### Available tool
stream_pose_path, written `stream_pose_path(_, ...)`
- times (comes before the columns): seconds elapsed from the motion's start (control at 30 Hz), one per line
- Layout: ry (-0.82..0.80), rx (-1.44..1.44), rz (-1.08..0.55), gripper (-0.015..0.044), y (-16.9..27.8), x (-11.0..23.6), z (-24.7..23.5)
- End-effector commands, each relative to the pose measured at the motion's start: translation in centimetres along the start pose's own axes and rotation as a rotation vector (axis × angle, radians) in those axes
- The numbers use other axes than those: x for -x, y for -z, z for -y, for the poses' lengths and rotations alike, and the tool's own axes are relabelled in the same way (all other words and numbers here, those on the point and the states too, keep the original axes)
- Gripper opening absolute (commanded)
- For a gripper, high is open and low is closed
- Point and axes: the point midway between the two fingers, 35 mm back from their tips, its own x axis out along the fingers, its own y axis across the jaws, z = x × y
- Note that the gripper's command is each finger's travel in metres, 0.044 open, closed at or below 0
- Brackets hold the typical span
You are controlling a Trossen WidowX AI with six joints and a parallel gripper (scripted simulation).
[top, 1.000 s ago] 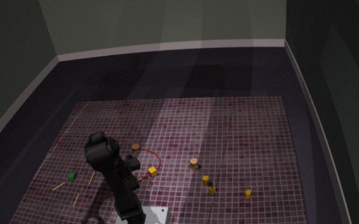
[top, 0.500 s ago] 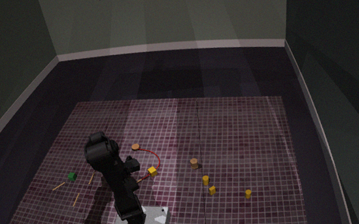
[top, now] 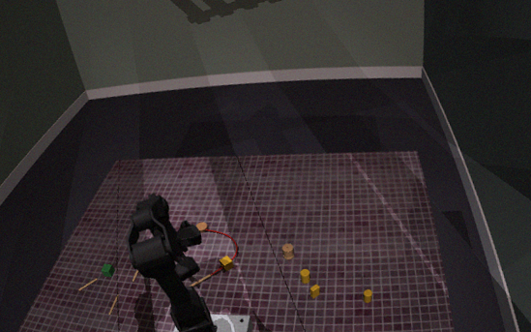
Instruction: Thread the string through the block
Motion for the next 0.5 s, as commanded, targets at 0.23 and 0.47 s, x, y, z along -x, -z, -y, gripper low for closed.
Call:
stream_pose_path(0.23,0.0,0.0,0.0,0.044,-0.3,3.0,0.0)
stream_pose_path(0.47,0.005,-0.004,-0.001,0.044,-0.2,2.5,0.1)
